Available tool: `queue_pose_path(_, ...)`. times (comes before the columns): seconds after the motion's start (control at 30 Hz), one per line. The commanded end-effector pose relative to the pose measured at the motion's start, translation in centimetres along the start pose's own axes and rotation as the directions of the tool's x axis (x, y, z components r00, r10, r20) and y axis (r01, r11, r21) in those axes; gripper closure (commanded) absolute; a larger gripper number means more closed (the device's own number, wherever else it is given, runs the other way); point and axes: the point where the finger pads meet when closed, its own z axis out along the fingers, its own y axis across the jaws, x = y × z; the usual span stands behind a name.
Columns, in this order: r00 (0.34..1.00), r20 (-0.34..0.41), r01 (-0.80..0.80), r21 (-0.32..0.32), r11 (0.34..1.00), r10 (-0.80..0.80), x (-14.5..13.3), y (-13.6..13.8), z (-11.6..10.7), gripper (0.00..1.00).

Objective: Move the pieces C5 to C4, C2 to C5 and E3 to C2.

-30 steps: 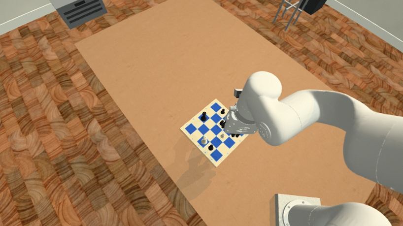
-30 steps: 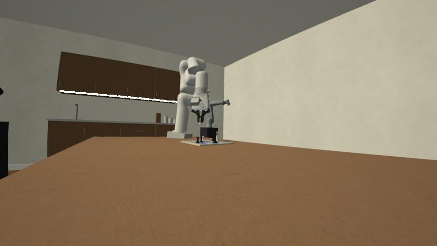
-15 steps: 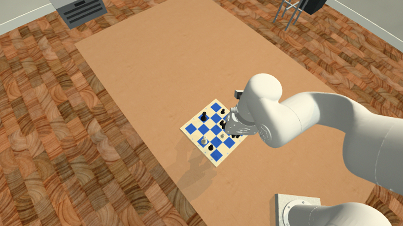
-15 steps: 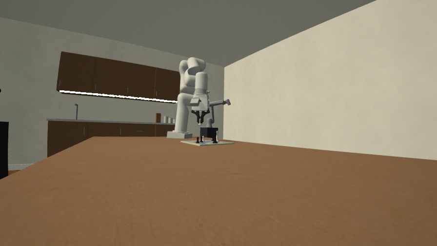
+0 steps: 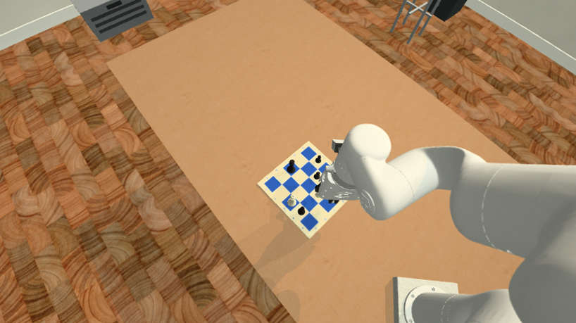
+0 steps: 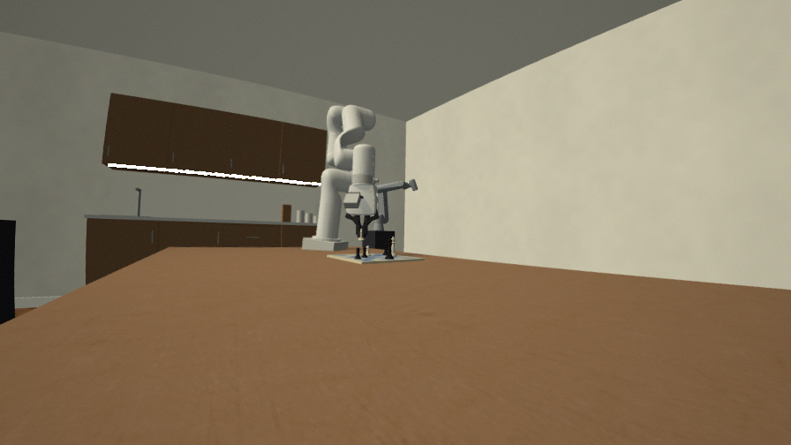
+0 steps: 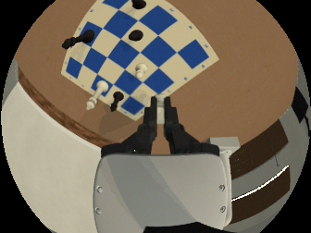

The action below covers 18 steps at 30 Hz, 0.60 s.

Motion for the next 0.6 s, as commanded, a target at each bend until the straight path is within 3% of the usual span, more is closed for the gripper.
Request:
queue_pose_path(0.0, 1.0, -0.004, 0.0, 0.004, 1.0, 0.0, 0.3, -0.2, 2.2, 1.0)
queue_pose_path(0.3, 1.0, -0.004, 0.0, 0.004, 1.0, 0.0, 0.3, -0.2, 4.0, 1.0)
queue_pose_path(0.57, 1.0, -0.004, 0.0, 0.004, 1.0, 0.0, 0.3, -0.2, 4.2, 1.0)
